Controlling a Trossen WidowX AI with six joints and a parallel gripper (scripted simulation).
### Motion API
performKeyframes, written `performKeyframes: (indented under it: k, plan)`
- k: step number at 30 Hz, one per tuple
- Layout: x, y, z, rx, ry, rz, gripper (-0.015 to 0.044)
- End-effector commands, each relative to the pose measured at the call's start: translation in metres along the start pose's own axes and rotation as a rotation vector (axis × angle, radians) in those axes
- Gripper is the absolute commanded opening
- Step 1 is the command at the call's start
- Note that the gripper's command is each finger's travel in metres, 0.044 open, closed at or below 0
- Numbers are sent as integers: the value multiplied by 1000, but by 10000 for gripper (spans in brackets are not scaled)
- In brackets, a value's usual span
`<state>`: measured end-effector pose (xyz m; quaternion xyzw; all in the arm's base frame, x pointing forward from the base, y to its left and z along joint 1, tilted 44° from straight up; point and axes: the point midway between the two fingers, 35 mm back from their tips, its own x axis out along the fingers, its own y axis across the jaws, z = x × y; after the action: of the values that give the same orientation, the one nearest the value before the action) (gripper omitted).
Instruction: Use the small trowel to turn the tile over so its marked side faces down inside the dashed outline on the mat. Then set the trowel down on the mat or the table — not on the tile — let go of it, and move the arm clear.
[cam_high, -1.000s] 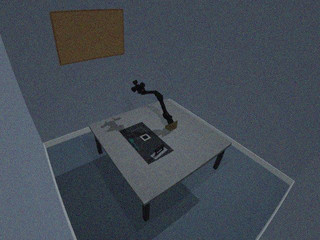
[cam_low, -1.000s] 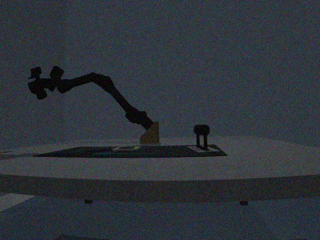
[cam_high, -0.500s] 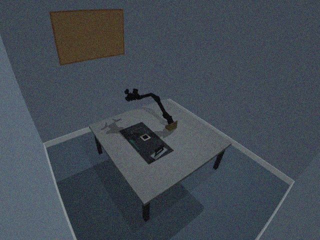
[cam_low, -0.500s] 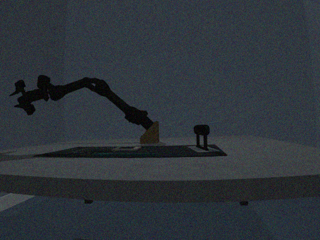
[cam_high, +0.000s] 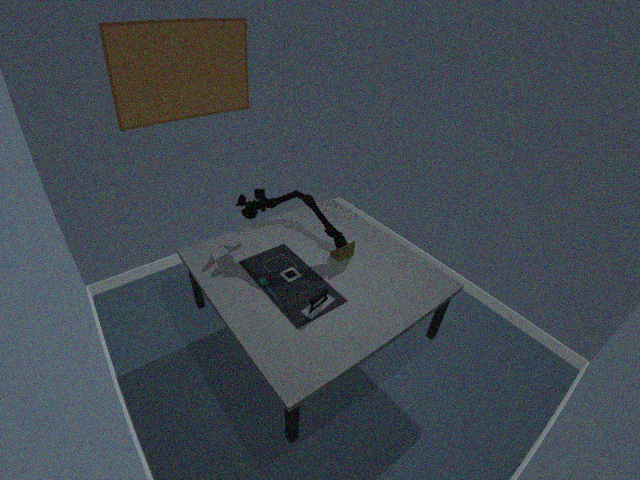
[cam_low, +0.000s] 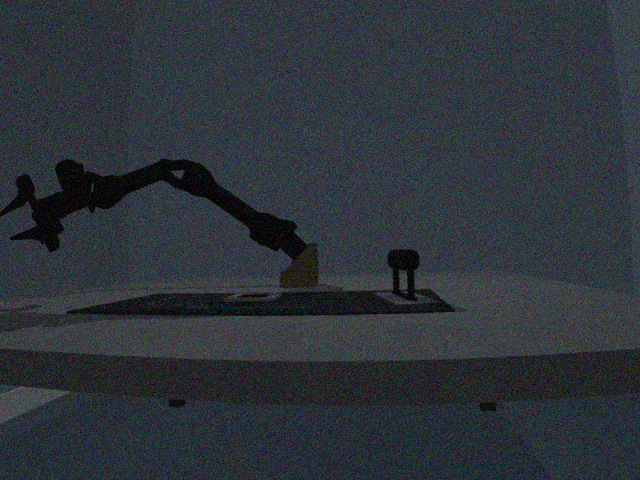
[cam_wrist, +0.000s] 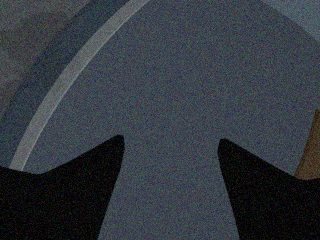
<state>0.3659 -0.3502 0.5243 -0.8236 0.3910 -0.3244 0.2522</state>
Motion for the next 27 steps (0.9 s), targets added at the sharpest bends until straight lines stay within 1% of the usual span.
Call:
performKeyframes:
  k: [1,7,14,21,27]
  plan:
    - [0,1,52,-39,-124,6,300]
    - [-9,-4,124,-93,-300,2,300]
    - [-32,-9,203,-160,-497,-12,300]
    - [-72,-13,288,-252,-719,-42,300]
    - [-118,-12,352,-320,-906,-53,300]
